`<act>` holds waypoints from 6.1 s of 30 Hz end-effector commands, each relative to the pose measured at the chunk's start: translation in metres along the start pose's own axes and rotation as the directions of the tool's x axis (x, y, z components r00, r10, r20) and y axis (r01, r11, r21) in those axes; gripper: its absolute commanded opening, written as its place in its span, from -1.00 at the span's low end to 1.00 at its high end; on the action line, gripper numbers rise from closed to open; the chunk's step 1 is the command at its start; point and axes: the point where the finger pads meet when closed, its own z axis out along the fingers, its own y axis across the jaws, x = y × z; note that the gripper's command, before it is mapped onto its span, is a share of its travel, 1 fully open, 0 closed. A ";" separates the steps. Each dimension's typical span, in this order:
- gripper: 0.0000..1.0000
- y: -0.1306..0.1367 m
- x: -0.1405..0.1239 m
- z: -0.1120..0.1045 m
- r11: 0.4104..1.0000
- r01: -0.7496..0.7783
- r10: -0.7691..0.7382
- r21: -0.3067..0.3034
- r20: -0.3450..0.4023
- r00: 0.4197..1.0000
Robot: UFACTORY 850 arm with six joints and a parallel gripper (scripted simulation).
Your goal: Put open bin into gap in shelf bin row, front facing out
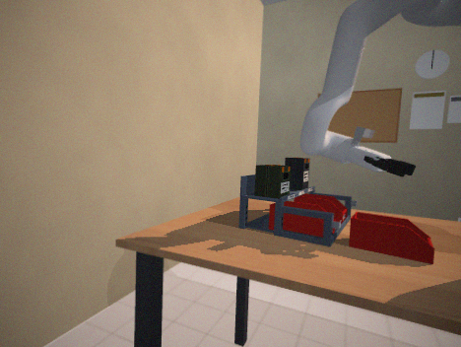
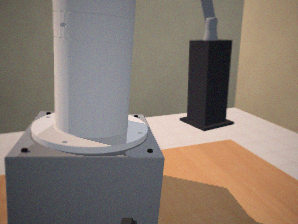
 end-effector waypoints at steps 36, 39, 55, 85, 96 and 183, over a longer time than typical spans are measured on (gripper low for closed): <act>1.00 0.000 0.000 -0.001 1.000 0.000 0.000 0.000 0.001 1.000; 1.00 0.000 0.000 -0.001 1.000 0.000 0.000 0.000 0.001 1.000; 1.00 0.025 0.023 -0.022 0.999 0.029 -0.032 0.017 0.205 0.978; 1.00 0.065 0.061 -0.055 0.997 0.064 -0.081 0.051 0.487 0.870; 1.00 0.098 0.091 -0.083 0.993 0.084 -0.120 0.087 0.686 0.717; 1.00 0.086 0.079 -0.073 0.963 0.033 -0.225 0.268 0.864 -0.451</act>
